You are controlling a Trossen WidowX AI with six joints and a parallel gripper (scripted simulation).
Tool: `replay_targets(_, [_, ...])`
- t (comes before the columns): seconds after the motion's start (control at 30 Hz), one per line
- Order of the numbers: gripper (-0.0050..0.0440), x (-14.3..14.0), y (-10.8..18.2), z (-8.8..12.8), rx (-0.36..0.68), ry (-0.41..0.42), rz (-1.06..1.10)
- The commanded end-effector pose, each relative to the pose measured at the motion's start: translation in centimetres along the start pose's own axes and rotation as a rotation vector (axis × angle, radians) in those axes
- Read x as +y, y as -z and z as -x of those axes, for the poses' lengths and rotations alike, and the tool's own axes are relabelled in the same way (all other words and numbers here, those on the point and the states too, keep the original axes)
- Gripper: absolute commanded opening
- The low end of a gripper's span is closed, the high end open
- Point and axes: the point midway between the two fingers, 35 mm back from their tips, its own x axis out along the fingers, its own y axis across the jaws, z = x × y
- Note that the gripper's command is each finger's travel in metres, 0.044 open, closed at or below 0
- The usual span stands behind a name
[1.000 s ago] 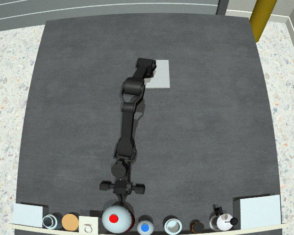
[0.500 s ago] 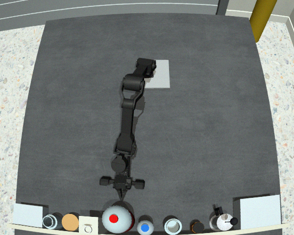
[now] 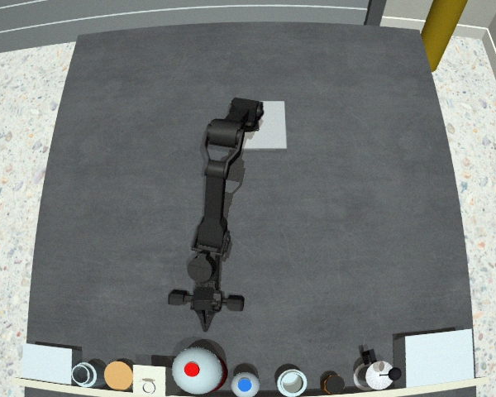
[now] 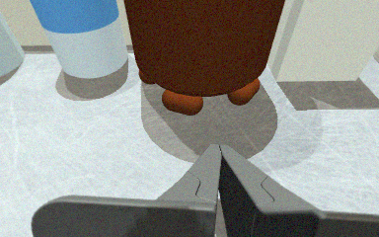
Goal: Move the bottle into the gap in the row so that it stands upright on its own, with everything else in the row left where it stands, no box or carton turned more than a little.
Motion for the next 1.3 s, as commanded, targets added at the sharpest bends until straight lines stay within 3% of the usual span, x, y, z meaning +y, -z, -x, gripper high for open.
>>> replay_targets(0.0, [-0.0050, -0.2, -2.2, 1.4, -0.046, 0.002, 0.010])
replay_targets(0.43, [-0.0050, -0.3, -1.3, 3.0, -0.045, 0.003, 0.010])
replay_targets(0.73, [-0.0050, -0.2, -9.5, 6.8, -0.069, 0.004, 0.016])
replay_targets(1.27, [-0.0050, -0.2, -8.2, 6.4, -0.040, 0.003, 0.012])
